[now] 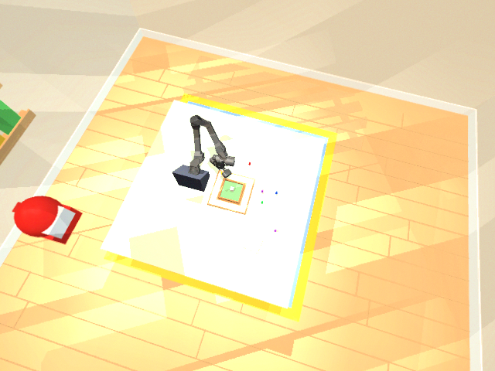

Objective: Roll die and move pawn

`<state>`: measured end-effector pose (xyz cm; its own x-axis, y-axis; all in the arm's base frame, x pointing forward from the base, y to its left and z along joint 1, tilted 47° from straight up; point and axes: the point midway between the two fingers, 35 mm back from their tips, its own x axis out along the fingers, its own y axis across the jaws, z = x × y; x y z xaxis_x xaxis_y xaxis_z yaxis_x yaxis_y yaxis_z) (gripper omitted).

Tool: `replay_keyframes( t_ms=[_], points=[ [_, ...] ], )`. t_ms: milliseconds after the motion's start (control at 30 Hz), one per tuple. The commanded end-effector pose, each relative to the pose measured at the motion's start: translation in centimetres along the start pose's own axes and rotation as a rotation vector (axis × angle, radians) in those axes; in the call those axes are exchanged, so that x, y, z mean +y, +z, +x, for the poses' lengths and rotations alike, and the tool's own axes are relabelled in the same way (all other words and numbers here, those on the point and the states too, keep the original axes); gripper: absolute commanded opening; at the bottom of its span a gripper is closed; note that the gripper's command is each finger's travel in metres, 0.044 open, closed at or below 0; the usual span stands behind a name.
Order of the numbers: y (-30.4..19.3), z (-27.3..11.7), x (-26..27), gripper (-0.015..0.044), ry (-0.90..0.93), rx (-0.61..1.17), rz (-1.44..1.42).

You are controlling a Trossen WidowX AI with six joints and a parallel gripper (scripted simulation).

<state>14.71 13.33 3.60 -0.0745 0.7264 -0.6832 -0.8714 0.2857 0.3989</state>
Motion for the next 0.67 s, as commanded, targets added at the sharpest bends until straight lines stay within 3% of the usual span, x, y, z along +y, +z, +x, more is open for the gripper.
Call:
replay_keyframes(
  t_ms=[0,100,467,633],
  points=[
    [0.1,-2.7,-0.1,0.0440,-0.004,-0.007,-0.011],
    [-0.7,-3.3,-1.3,0.0440,-0.019,0.003,0.100],
    [-8.5,-8.5,-6.2,0.0440,-0.003,-0.008,0.911],
    [-8.2,-8.2,-6.1,0.0440,-0.010,-0.010,0.876]
  ],
)
